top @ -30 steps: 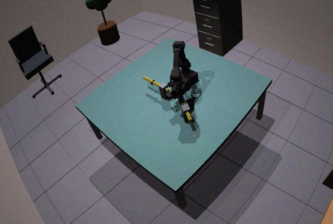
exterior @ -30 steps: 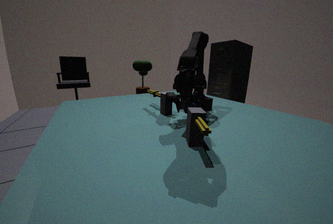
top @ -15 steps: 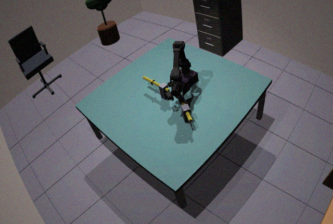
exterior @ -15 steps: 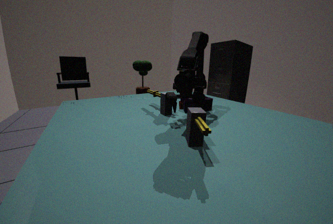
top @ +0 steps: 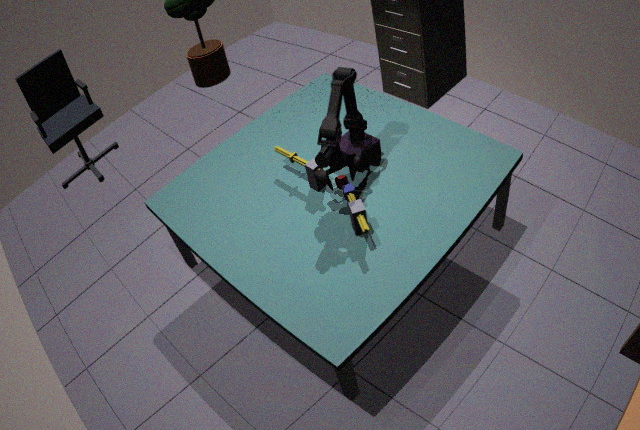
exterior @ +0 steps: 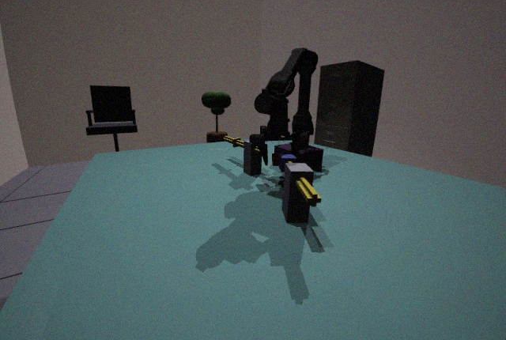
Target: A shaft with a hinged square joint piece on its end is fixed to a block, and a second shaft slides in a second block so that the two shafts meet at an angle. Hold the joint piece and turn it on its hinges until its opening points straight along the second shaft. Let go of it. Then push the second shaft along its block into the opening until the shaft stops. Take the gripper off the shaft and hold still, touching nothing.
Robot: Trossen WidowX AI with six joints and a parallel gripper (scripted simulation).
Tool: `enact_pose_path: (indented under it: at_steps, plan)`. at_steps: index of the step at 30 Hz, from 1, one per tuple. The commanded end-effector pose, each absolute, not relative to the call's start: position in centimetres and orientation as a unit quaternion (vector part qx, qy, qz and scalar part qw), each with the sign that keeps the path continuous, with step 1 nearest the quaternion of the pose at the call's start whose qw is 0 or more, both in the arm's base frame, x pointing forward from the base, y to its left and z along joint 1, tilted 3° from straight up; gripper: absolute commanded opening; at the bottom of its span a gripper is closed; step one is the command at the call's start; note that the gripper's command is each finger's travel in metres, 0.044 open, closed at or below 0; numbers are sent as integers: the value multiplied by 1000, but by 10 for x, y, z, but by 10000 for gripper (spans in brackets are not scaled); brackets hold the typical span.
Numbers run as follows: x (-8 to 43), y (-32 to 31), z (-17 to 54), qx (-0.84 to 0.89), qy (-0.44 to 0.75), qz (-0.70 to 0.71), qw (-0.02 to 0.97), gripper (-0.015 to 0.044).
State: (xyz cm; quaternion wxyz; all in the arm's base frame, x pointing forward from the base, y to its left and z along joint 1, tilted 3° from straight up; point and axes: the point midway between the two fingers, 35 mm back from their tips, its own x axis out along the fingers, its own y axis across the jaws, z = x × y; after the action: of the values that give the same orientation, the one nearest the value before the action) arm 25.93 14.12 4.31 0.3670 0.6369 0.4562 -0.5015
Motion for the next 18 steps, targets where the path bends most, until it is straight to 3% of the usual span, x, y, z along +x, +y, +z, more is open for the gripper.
enact_pose_path:
  at_steps: [1,11,18]
  plan:
    - [259,140,50,659,472,-468,353,440]
    - [259,140,50,658,471,-468,355,440]
    - [262,142,65,609,515,-426,427,440]
